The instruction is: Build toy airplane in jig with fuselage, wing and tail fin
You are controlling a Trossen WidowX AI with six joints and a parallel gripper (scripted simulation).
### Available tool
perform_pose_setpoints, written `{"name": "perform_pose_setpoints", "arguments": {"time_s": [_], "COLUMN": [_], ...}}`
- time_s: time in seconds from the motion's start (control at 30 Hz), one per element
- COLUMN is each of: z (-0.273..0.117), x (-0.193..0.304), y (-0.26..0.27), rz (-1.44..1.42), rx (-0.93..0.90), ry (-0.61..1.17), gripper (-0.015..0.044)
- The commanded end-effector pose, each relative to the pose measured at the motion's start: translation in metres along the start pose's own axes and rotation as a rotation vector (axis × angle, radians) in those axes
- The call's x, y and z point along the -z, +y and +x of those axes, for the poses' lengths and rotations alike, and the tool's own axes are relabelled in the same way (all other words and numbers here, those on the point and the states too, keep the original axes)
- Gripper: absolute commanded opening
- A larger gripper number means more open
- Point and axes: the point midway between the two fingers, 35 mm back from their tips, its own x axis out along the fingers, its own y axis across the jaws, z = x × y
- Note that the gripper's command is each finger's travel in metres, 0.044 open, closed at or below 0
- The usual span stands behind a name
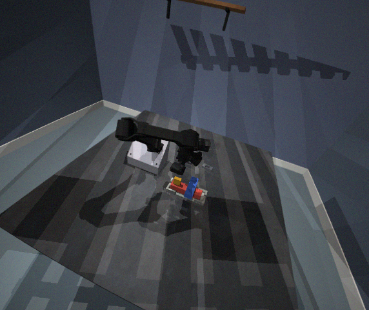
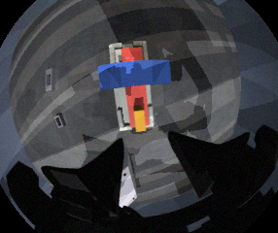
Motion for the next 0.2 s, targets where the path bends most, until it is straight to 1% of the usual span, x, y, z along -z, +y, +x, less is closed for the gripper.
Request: {"name": "perform_pose_setpoints", "arguments": {"time_s": [0.0,0.17], "z": [-0.0001,-0.0001], "x": [0.0000,0.0000], "y": [0.0000,0.0000], "rz": [0.001,0.001], "rx": [-0.004,-0.004], "ry": [0.003,0.003], "gripper": [0.0260,0.0260]}}
